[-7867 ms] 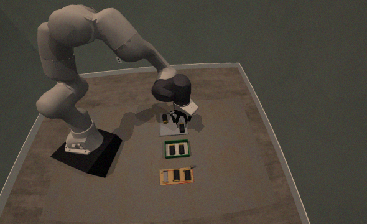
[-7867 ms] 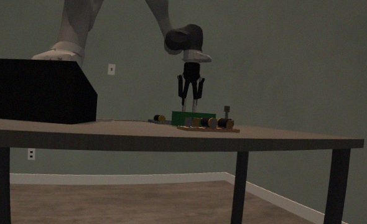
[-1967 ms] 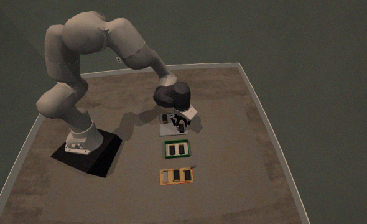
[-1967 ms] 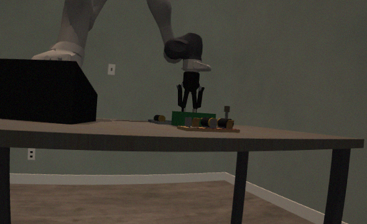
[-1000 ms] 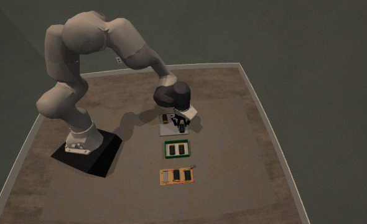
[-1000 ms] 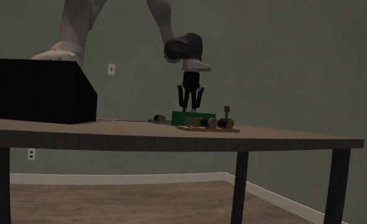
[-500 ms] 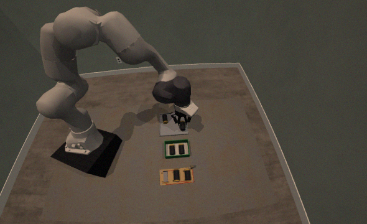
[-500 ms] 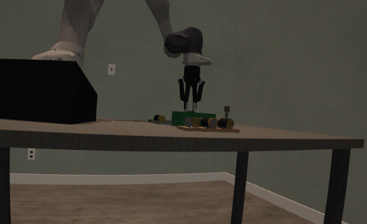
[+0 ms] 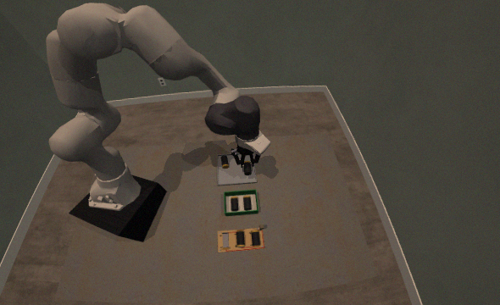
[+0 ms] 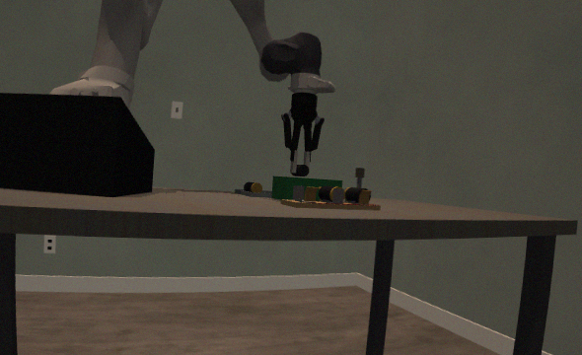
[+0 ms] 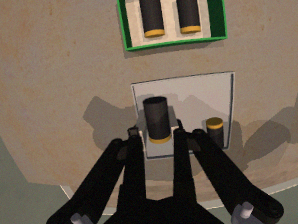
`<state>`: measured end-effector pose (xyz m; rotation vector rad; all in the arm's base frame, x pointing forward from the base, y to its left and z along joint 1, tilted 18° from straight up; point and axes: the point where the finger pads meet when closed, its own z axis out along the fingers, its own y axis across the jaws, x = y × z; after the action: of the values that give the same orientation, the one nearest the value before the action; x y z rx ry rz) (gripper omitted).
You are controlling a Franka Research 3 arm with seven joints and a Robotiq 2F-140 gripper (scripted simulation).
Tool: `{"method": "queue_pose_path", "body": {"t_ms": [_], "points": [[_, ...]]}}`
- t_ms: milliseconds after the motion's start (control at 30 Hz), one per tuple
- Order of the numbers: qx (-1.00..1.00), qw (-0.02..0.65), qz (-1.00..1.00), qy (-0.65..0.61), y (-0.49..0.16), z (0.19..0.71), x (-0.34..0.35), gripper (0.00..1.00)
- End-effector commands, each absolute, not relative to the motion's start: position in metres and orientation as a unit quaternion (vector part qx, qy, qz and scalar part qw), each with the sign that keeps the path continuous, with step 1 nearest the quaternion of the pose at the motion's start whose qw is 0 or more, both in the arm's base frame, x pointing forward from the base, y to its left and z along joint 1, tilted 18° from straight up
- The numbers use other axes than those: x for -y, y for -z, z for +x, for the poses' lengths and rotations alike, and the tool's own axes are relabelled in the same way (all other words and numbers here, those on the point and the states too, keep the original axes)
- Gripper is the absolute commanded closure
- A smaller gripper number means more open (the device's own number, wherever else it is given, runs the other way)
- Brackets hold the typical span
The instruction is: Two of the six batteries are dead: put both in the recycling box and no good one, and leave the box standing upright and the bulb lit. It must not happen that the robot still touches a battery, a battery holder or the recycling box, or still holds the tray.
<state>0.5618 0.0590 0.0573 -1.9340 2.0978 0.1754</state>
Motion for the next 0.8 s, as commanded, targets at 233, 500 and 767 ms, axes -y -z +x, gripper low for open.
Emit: {"method": "queue_pose_path", "body": {"t_ms": [233, 500, 767], "points": [[-0.728, 0.141, -0.668, -0.061, -0.109, 0.557, -0.043, 0.84], [-0.728, 0.141, -0.668, -0.061, -0.104, 0.549, -0.028, 0.84], [-0.728, 0.141, -0.668, -0.061, -0.087, 0.526, 0.019, 0.84]]}}
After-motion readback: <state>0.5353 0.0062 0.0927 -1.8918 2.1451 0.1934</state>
